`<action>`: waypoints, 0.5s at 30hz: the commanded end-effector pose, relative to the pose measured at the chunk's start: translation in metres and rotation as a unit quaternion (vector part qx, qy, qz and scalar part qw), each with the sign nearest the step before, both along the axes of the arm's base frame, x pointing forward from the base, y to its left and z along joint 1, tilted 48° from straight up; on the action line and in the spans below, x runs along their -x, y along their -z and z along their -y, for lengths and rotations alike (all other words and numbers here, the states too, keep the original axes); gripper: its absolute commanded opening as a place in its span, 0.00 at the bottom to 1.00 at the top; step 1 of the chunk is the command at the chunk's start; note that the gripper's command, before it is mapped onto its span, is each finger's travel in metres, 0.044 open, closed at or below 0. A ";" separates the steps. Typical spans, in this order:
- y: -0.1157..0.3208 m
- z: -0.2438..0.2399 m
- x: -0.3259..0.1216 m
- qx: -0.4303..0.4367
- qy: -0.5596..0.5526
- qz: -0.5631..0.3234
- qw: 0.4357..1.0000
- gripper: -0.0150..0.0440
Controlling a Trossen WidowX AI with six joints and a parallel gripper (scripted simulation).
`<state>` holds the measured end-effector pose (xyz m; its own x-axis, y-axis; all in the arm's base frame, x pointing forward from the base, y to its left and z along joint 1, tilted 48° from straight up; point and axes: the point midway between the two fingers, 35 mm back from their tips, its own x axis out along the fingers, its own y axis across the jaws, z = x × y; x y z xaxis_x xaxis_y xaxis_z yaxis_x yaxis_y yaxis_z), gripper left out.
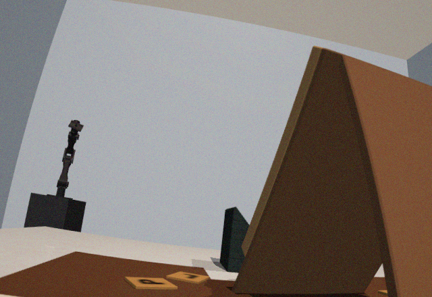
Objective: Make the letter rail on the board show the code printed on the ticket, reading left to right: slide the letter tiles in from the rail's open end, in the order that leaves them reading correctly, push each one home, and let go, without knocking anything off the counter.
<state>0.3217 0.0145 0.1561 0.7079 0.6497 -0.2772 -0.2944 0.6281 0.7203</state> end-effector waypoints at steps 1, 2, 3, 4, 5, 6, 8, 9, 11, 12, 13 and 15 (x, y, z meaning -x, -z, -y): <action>0.002 0.002 0.000 0.000 -0.001 0.001 1.000 0.25; 0.003 0.002 -0.001 0.000 -0.001 0.001 1.000 0.25; 0.003 0.002 -0.001 0.000 -0.001 0.001 1.000 0.25; 0.003 0.003 -0.001 0.000 -0.001 0.001 1.000 0.25; 0.004 0.003 -0.001 0.000 -0.001 0.001 1.000 0.25; 0.004 0.003 -0.001 0.000 -0.001 0.001 1.000 0.25; 0.005 0.004 -0.002 0.000 -0.001 0.001 1.000 0.25; 0.005 0.004 -0.002 0.000 -0.001 0.001 1.000 0.25; 0.006 0.005 -0.002 0.000 -0.001 0.001 1.000 0.25; 0.006 0.005 -0.002 0.000 -0.001 0.001 1.000 0.25; 0.007 0.006 -0.003 0.000 -0.001 0.001 1.000 0.25; 0.007 0.006 -0.003 0.000 -0.001 0.001 1.000 0.25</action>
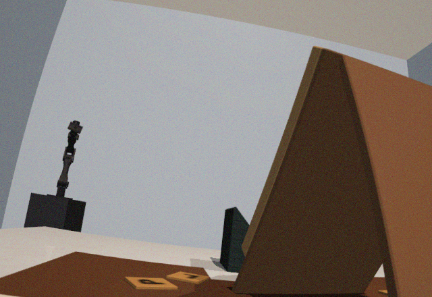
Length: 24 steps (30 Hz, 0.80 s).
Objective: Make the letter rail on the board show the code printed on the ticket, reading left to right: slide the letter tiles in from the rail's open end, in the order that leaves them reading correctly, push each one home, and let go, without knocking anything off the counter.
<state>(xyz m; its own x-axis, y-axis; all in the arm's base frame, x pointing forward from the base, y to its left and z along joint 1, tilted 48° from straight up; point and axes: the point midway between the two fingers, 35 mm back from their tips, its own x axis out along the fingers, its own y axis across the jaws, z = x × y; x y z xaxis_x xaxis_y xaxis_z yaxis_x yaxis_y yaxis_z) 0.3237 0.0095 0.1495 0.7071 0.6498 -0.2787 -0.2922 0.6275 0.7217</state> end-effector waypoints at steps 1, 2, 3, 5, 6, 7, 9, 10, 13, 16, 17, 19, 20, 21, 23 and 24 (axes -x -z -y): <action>0.001 0.002 -0.001 0.001 -0.001 0.003 1.000 0.25; 0.001 0.002 -0.001 0.001 -0.001 0.003 1.000 0.25; 0.001 0.002 -0.002 0.001 -0.001 0.003 1.000 0.25; 0.001 0.001 -0.001 0.000 0.000 0.000 1.000 0.30; 0.001 0.001 -0.001 0.000 0.000 0.000 1.000 0.34; 0.001 0.001 -0.001 0.000 0.000 0.000 1.000 0.39; 0.001 0.001 -0.001 0.000 0.000 0.000 1.000 0.48; 0.001 0.001 -0.001 0.000 0.000 0.000 1.000 0.52; 0.001 0.002 0.000 0.000 -0.001 0.001 1.000 0.65; 0.000 0.005 0.003 0.001 -0.001 0.002 1.000 0.75; -0.001 0.006 0.004 0.001 -0.001 0.002 1.000 0.75; -0.001 0.007 0.005 0.001 -0.001 0.002 1.000 0.75; -0.001 0.007 0.005 0.001 -0.001 0.002 1.000 0.75; -0.001 0.008 0.006 0.001 -0.001 0.002 1.000 0.75; -0.002 0.010 0.008 0.001 -0.001 0.002 1.000 0.75; -0.002 0.011 0.009 0.001 -0.001 0.002 1.000 0.75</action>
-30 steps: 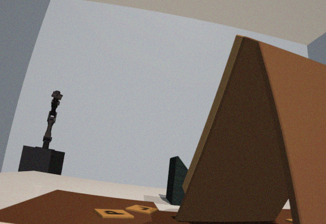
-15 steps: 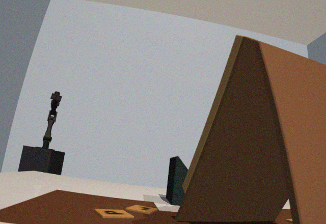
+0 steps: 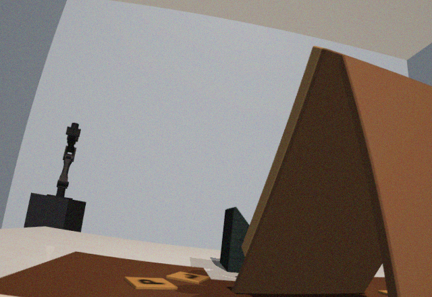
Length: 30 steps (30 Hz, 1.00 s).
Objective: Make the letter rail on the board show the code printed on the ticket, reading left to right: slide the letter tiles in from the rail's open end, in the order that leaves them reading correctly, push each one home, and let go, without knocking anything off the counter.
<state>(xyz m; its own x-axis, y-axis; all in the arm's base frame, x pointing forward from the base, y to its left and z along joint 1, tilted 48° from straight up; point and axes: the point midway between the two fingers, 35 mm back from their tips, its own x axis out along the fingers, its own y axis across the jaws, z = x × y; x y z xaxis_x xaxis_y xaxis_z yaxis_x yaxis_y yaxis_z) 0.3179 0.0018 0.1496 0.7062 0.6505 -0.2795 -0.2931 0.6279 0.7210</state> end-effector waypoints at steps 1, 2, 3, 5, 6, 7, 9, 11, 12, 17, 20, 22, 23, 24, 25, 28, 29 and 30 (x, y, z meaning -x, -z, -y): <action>-0.003 0.004 0.004 0.000 -0.001 0.002 1.000 0.75; -0.003 0.005 0.004 0.000 -0.001 0.002 1.000 0.75; -0.003 0.005 0.004 0.000 -0.001 0.002 1.000 0.75; -0.003 0.005 0.004 0.000 -0.001 0.002 1.000 0.75; -0.003 0.005 0.005 0.000 -0.001 0.002 1.000 0.75; -0.002 0.006 0.006 0.000 -0.001 0.002 1.000 0.75; -0.002 0.007 0.007 0.000 -0.001 0.002 1.000 0.75; -0.003 0.008 0.008 0.000 -0.001 0.002 1.000 0.75; -0.003 0.008 0.008 0.000 -0.001 0.002 1.000 0.75; -0.003 0.010 0.011 0.001 -0.001 0.002 1.000 0.75; -0.003 0.011 0.012 0.001 -0.001 0.002 1.000 0.75; -0.003 0.012 0.013 0.001 -0.001 0.002 1.000 0.75; -0.003 0.013 0.014 0.001 -0.001 0.002 1.000 0.75; -0.003 0.013 0.014 0.001 -0.001 0.002 1.000 0.75; -0.003 0.013 0.015 0.001 -0.001 0.002 1.000 0.75; -0.003 0.015 0.016 0.001 -0.001 0.001 1.000 0.75; -0.003 0.015 0.017 0.001 -0.001 0.001 1.000 0.75; -0.003 0.015 0.017 0.001 -0.001 0.001 1.000 0.75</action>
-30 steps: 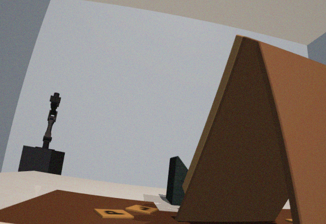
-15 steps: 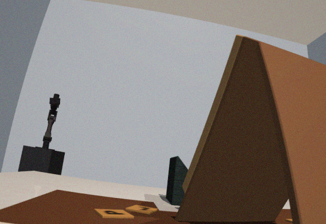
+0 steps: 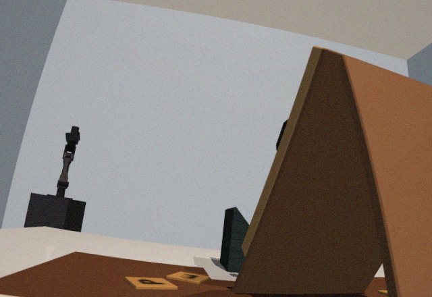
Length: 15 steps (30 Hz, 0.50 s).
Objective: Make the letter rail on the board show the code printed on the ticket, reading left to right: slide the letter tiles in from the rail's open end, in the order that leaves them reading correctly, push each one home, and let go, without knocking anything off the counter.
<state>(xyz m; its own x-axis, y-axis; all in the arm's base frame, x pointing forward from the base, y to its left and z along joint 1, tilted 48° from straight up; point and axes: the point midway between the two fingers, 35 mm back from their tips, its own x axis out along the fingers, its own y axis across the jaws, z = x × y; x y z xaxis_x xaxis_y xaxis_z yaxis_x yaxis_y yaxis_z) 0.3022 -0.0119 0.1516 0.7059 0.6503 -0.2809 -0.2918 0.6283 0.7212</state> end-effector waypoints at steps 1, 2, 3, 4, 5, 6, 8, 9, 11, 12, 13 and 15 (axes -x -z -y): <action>-0.002 0.002 0.002 0.000 -0.001 0.002 1.000 0.75; -0.002 0.003 0.002 0.000 -0.001 0.002 1.000 0.75; -0.002 0.003 0.003 0.000 -0.001 0.002 1.000 0.75; -0.002 0.003 0.003 0.000 -0.001 0.002 1.000 0.75; -0.002 0.004 0.004 0.000 -0.001 0.002 1.000 0.75; -0.002 0.004 0.004 0.000 -0.001 0.002 1.000 0.75; -0.002 0.005 0.005 0.000 -0.001 0.002 1.000 0.75; -0.002 0.005 0.005 0.000 -0.001 0.002 1.000 0.75; -0.003 0.006 0.006 0.000 -0.001 0.002 1.000 0.75; -0.003 0.006 0.006 0.000 -0.001 0.002 1.000 0.75; -0.003 0.006 0.007 0.000 -0.001 0.002 1.000 0.75; -0.003 0.007 0.007 0.001 -0.001 0.002 1.000 0.75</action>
